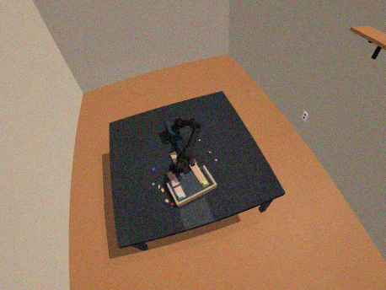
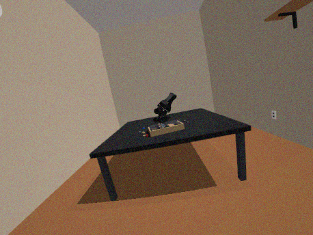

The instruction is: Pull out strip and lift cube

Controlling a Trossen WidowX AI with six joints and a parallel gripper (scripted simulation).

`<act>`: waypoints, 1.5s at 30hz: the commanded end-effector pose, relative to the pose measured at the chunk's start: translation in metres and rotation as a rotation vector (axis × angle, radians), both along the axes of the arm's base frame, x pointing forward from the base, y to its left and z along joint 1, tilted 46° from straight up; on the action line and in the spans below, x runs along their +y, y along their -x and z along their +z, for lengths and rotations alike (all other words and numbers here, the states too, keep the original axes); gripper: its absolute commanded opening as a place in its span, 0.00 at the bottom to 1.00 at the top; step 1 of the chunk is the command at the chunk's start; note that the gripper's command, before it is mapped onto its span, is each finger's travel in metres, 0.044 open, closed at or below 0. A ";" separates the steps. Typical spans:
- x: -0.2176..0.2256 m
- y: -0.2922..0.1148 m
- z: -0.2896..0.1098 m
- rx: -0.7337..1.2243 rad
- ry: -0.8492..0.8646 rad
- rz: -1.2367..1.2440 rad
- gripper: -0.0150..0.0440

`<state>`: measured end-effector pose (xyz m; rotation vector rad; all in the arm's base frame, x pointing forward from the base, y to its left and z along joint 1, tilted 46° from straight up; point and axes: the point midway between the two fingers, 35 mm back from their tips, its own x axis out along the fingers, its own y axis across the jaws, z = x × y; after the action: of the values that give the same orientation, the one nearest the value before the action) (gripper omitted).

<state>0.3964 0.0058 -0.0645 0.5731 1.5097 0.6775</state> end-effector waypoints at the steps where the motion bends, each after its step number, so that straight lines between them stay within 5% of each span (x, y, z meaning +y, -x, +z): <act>1: -0.009 0.011 0.009 -0.001 0.003 -0.004 0.25; 27: -0.026 0.093 0.037 0.006 0.000 -0.009 0.25; 45: -0.052 0.093 0.062 0.006 0.001 -0.009 0.25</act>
<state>0.3031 -0.0447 -0.0036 0.5903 1.5130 0.6674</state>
